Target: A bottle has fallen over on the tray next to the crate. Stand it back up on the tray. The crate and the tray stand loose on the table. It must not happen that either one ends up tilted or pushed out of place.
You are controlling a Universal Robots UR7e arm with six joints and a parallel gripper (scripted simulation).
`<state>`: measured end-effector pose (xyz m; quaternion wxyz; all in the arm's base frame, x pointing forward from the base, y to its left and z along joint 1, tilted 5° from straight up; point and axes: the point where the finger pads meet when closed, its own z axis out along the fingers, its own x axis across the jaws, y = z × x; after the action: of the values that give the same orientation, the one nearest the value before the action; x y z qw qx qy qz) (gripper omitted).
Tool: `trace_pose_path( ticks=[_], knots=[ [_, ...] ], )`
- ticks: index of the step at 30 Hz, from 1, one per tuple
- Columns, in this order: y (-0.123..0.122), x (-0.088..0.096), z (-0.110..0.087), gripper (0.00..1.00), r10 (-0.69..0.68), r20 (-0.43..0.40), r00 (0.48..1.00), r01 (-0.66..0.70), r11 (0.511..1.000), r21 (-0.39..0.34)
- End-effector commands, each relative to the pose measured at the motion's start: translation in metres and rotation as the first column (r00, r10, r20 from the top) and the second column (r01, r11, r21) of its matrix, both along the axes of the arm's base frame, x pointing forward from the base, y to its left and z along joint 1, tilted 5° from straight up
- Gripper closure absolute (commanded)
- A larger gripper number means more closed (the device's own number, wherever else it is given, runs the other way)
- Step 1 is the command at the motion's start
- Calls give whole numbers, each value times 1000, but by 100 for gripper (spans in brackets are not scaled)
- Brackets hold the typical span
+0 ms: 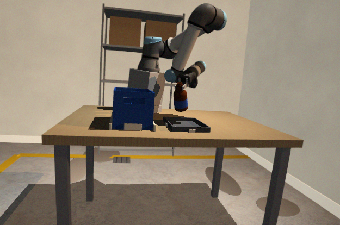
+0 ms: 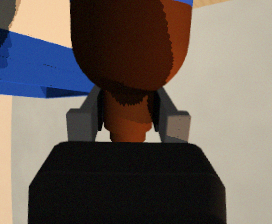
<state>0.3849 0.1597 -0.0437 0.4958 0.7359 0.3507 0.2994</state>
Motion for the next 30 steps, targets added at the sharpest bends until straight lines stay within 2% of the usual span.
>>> trace_pose_path(
  ticks=[1,30],
  knots=[
    [0,0,0,100,0,1,1000,0,1000,1],
    [1,1,-18,100,0,1,1000,0,1000,1]
  ],
)
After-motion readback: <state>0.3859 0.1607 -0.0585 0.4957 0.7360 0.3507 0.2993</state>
